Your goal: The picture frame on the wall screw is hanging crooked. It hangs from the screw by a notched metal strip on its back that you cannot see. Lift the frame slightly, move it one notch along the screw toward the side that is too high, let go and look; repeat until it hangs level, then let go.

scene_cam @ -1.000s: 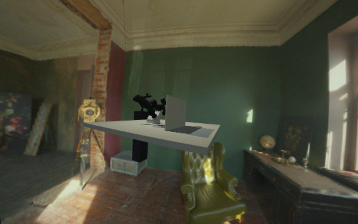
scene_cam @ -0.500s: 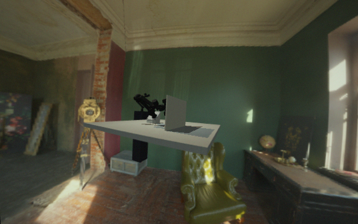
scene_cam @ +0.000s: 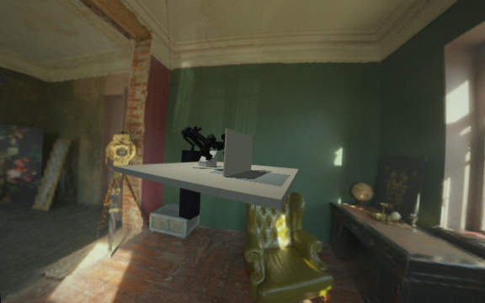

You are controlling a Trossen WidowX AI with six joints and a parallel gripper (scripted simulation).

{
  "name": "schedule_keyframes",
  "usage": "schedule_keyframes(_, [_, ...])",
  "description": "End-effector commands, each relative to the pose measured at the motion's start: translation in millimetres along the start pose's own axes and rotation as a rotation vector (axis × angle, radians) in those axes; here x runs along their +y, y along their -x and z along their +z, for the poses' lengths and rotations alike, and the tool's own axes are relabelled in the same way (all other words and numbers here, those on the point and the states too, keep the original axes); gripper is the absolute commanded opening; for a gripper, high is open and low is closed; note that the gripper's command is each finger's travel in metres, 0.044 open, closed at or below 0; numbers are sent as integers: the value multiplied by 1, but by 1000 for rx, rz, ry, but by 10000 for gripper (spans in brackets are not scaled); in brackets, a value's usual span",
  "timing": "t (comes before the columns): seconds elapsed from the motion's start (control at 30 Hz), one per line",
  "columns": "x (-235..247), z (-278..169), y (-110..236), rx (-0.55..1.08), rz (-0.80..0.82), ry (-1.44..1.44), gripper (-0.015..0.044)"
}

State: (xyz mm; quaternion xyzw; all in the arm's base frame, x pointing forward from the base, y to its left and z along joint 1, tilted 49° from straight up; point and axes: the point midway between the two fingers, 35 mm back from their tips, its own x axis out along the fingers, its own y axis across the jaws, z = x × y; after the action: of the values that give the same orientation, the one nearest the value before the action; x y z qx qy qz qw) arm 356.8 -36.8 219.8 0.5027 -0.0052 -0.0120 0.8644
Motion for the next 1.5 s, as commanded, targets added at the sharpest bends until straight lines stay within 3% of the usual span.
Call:
schedule_keyframes(0.0, [0, 1, -7, -5, -1, 4, 260])
schedule_keyframes(0.43, [-1, 0, -27, -5, 0, 4, 260])
schedule_keyframes(1.47, [-1, 0, -27, -5, 0, 4, 260])
